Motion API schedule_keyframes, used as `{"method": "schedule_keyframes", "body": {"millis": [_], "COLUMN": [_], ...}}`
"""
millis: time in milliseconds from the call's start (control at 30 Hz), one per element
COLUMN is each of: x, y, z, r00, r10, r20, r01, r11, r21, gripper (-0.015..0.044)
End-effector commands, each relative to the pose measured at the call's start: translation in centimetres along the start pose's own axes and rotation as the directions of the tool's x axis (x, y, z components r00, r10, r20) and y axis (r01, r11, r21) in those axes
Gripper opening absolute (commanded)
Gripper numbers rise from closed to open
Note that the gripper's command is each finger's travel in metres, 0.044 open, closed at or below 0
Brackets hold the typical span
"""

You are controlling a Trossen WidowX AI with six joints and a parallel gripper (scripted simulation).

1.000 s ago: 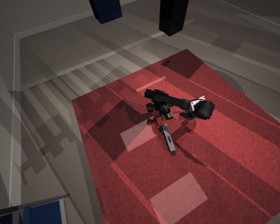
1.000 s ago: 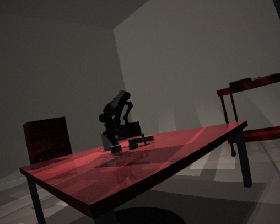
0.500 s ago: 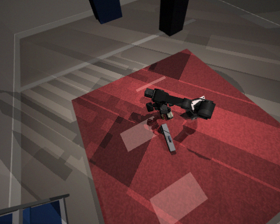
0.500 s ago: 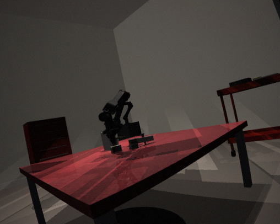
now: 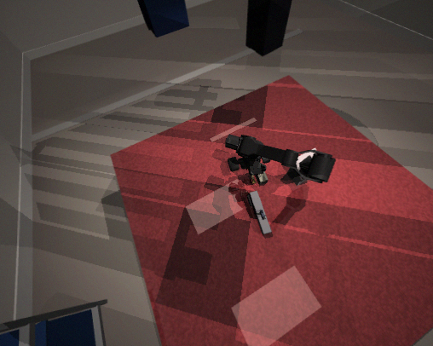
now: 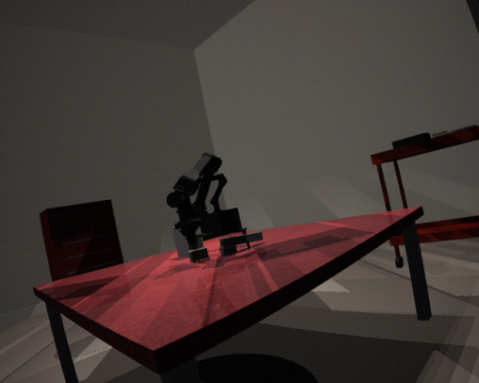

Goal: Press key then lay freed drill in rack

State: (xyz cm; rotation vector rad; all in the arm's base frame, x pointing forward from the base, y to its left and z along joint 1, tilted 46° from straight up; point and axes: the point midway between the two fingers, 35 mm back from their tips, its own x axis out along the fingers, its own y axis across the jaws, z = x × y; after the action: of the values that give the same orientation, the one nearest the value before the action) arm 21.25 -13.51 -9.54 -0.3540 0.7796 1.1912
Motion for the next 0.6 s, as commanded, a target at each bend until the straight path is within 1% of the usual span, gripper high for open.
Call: {"method": "schedule_keyframes", "body": {"millis": [0, 567], "x": [0.1, 0.7], "y": [0.7, 3.7], "z": [-0.1, -0.8], "r00": [1.0, 1.0], "r10": [0.003, 0.003], "r20": [-0.003, -0.004], "r01": [-0.003, -0.003], "r11": [1.0, 1.0], "r21": [-0.002, -0.001], "gripper": [0.0, 0.0]}}
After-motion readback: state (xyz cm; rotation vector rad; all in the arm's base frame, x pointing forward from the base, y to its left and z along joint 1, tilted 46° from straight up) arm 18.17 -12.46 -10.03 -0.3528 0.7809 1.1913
